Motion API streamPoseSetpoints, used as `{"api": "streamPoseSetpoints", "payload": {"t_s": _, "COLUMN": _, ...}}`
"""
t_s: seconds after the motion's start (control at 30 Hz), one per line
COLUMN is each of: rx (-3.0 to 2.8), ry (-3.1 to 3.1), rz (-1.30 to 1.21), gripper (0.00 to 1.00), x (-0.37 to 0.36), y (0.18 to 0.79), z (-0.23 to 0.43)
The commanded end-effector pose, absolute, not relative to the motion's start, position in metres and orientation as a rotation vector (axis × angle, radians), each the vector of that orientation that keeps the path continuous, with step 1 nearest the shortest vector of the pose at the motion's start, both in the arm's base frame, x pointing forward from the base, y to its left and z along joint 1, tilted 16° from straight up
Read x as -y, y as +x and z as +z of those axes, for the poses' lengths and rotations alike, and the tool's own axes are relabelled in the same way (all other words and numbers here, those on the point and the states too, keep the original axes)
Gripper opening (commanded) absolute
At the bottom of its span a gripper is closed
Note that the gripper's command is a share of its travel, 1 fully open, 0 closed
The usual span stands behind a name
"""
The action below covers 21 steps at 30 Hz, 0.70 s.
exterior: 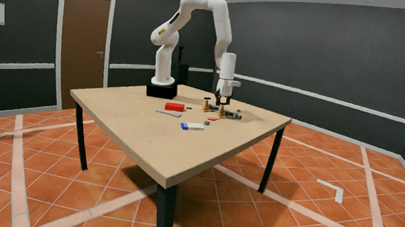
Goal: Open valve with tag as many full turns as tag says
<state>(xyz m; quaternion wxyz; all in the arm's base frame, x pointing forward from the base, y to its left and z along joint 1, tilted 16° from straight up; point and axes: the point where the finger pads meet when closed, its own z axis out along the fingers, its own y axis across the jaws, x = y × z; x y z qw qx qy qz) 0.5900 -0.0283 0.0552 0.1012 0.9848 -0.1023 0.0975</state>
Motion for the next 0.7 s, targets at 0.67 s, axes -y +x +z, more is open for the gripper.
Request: {"api": "streamPoseSetpoints", "payload": {"t_s": 0.67, "rx": 2.072, "ry": 2.305, "rz": 0.401, "gripper": 1.0, "x": 0.0283, "y": 0.5907, "z": 0.056}}
